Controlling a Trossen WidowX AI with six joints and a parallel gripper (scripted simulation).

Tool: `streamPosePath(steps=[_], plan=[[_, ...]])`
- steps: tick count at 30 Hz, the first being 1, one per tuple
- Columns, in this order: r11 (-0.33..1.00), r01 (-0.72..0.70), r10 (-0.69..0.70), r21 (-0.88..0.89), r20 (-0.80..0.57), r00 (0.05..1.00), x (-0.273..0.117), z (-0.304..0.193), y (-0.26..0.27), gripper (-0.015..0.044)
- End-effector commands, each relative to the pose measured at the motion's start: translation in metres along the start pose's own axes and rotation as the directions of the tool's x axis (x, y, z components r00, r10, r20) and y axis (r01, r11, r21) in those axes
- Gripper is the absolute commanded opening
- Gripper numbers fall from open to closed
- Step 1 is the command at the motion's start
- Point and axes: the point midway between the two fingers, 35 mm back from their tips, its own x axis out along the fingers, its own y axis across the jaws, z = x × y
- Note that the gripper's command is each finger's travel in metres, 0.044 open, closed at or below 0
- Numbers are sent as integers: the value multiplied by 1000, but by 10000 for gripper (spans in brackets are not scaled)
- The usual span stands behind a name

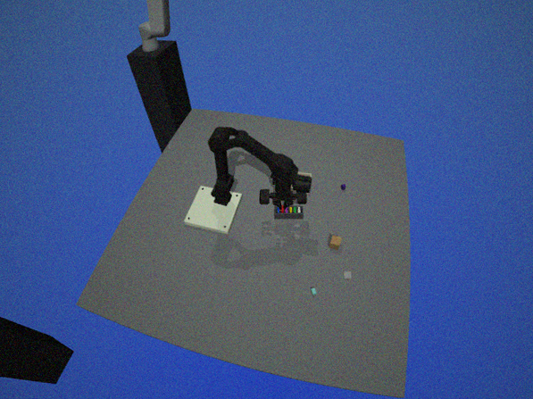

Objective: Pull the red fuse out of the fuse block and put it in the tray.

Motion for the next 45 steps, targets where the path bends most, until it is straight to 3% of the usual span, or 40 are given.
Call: streamPosePath(steps=[1, 45], plan=[[1000, 5, -5, -1, -3, 1000, -3, 0, -1, 0], [1000, 3, -3, -2, -4, 1000, -25, 0, 0, 0]])
